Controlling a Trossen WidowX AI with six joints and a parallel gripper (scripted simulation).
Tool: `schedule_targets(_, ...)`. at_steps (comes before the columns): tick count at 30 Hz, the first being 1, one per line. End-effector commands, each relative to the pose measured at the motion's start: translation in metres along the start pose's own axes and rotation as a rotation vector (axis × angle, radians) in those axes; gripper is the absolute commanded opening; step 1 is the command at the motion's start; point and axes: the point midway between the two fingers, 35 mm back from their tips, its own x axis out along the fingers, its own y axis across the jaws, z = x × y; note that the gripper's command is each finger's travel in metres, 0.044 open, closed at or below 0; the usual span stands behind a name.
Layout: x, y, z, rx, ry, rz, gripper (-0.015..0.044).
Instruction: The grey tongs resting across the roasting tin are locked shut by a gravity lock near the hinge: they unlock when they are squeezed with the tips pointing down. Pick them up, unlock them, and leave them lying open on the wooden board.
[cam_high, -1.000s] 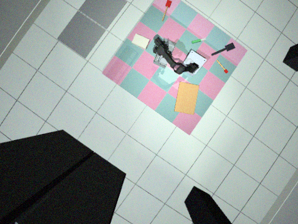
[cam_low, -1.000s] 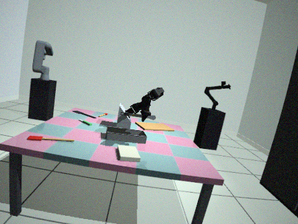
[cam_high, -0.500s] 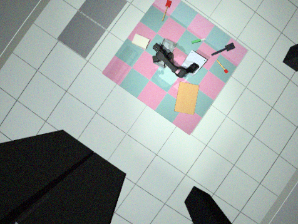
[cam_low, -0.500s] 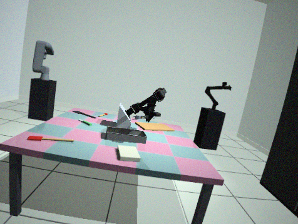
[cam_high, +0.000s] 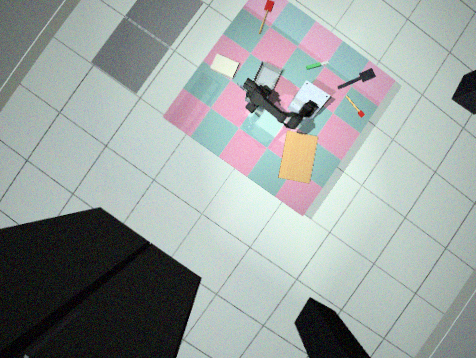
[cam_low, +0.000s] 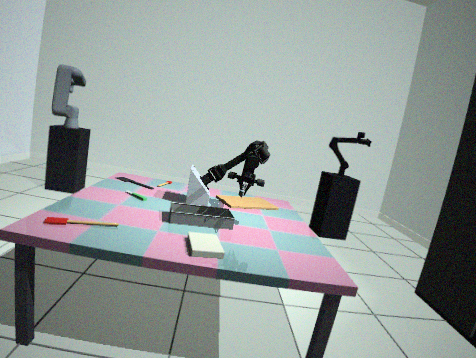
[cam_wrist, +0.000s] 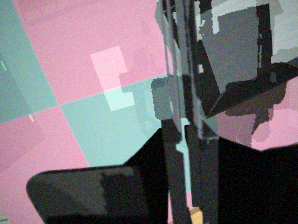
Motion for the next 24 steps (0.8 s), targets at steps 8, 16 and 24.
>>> schedule_targets(8,-0.002,0.021,-0.024,-0.457,-0.005,0.002,-0.0150)
schedule_targets(16,-0.003,0.035,-0.042,-0.795,-0.007,0.005,-0.0150)
schedule_targets(24,-0.004,0.047,-0.061,-1.133,-0.011,0.009,-0.0150)
